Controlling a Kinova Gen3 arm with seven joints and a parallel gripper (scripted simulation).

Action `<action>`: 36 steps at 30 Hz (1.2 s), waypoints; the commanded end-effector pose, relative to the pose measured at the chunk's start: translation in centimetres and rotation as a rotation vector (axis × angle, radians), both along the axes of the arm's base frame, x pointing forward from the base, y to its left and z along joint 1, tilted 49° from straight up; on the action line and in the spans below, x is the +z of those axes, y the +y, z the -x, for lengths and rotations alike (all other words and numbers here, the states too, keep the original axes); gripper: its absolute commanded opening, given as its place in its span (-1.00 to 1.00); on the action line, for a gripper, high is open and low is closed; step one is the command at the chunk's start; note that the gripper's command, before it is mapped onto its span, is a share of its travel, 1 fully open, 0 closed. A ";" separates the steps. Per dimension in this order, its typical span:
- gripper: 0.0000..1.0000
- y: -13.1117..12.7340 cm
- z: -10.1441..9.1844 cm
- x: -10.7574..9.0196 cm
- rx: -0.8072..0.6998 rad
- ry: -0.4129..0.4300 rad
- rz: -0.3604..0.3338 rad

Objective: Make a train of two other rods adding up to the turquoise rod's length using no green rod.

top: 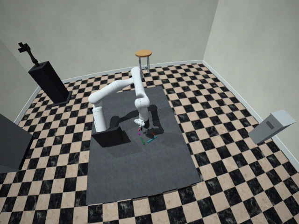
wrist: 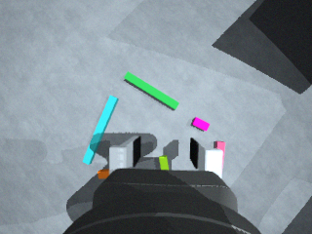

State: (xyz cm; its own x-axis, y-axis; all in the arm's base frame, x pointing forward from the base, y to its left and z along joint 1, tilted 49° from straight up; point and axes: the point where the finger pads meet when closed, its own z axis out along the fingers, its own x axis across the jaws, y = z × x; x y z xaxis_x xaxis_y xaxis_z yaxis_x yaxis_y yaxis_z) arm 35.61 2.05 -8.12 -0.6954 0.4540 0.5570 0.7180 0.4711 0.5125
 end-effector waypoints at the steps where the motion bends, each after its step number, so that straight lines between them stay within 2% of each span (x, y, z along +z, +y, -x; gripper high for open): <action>1: 1.00 -0.1 0.0 0.0 -0.001 -0.001 0.001; 13: 1.00 -0.1 0.0 0.0 0.010 -0.014 0.000; 25: 1.00 -0.5 0.0 -0.4 0.083 -0.098 -0.003; 36: 1.00 -1.2 0.0 -1.2 0.257 -0.299 -0.010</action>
State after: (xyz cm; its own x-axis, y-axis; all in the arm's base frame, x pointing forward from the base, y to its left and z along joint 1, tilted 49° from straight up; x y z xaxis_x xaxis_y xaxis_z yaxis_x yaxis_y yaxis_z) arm 35.61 1.18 -9.21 -0.9076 0.2500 0.3373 0.4183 0.6062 0.6764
